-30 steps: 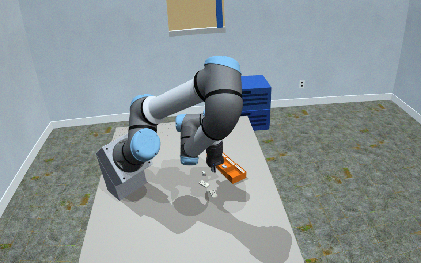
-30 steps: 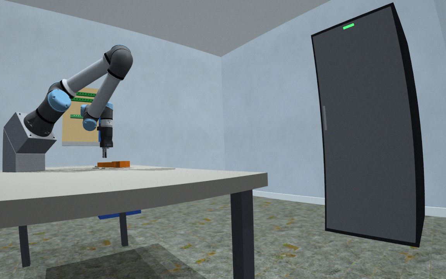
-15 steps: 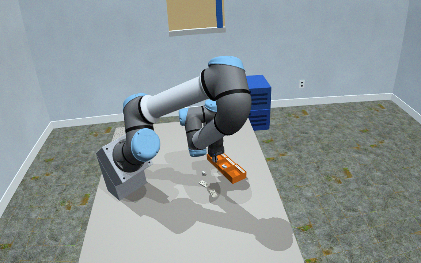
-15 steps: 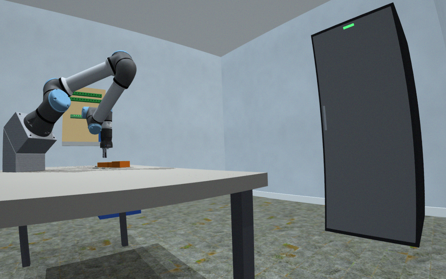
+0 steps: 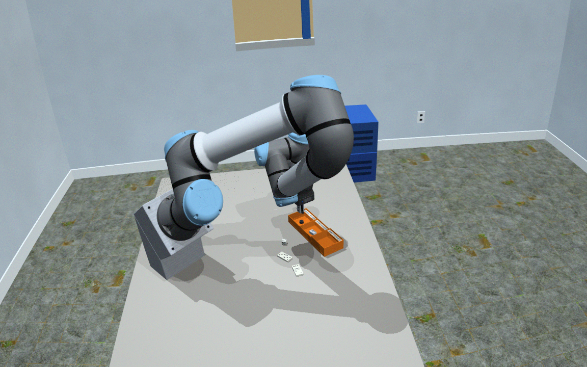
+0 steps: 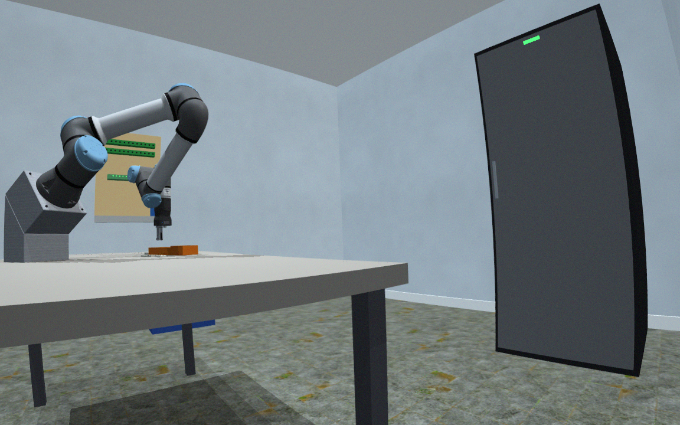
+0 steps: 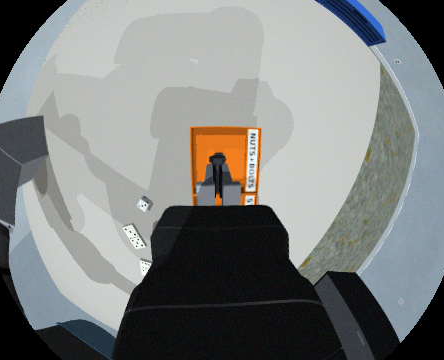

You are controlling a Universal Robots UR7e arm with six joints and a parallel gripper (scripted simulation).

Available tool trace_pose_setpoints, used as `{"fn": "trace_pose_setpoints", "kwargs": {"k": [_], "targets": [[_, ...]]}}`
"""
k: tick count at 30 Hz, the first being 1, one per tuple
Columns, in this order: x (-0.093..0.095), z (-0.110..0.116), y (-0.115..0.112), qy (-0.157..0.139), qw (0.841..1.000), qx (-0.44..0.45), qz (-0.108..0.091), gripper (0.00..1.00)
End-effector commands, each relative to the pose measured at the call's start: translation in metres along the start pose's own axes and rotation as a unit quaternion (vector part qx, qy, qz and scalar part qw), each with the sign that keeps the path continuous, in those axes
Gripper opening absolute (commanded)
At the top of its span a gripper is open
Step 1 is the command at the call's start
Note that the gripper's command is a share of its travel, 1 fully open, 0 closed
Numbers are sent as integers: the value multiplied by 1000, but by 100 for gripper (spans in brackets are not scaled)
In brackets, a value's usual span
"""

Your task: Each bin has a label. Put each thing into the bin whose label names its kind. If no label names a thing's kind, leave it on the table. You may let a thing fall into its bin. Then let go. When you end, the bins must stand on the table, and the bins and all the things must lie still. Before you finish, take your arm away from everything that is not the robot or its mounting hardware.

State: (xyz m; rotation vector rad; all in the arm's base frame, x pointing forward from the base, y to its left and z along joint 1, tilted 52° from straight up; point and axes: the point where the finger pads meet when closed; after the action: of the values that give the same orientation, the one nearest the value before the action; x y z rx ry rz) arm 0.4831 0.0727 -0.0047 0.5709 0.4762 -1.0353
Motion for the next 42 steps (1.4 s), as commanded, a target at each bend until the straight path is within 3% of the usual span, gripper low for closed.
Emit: {"fn": "trace_pose_setpoints", "kwargs": {"k": [1,16,31,42], "targets": [[2,-9,8,-2,1000,2,-6,0],[2,-5,3,-2,1000,2,-7,0],[33,-5,5,-2,1000,3,-7,0],[39,-5,5,-2,1000,2,-7,0]]}}
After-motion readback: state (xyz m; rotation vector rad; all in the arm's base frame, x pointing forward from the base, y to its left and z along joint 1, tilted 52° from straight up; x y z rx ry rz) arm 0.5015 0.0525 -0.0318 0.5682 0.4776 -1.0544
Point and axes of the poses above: the point where the finger pads meet when closed, its own x axis out along the fingers, its own y axis across the jaws, z = x × y, and after that the axes turned 3 degrees about -x, right-handed
